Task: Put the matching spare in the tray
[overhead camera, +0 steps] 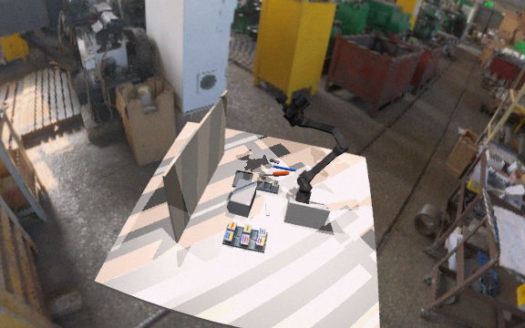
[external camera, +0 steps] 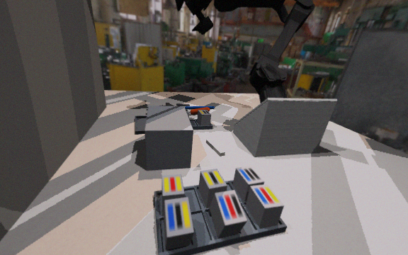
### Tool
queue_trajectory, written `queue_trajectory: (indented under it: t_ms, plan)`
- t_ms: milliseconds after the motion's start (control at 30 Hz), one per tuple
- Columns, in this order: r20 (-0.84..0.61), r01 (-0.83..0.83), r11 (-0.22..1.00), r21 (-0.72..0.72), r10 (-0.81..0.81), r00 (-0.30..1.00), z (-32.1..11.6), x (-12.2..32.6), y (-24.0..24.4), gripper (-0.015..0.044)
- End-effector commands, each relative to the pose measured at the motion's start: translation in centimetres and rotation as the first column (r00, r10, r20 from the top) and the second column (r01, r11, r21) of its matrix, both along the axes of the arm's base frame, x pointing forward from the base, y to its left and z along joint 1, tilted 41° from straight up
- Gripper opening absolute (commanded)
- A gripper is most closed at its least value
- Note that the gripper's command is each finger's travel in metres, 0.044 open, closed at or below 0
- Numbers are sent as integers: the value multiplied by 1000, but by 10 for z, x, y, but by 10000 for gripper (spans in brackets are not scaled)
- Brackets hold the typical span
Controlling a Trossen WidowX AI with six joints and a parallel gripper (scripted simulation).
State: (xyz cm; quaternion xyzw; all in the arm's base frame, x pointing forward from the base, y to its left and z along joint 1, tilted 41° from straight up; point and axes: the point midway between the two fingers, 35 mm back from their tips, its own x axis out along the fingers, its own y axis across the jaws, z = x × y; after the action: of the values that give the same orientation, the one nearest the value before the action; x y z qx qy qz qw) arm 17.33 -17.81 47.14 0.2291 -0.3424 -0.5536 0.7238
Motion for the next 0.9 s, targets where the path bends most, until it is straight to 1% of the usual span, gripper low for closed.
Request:
queue_trajectory:
  t_ms: [0,67,233,467,667,867]
  plan:
    - [-221,-115,992,47,123,967,-21,68,6,440]
    - [-330,-165,983,80,183,926,-36,100,12,440]
    - [-536,-252,953,167,302,789,-75,159,33,440]
    - [-751,-315,895,315,438,494,-145,221,74,440]
    - [-844,-299,845,443,506,178,-212,250,116,440]
    - [-840,-217,811,543,520,-157,-278,255,161,440]
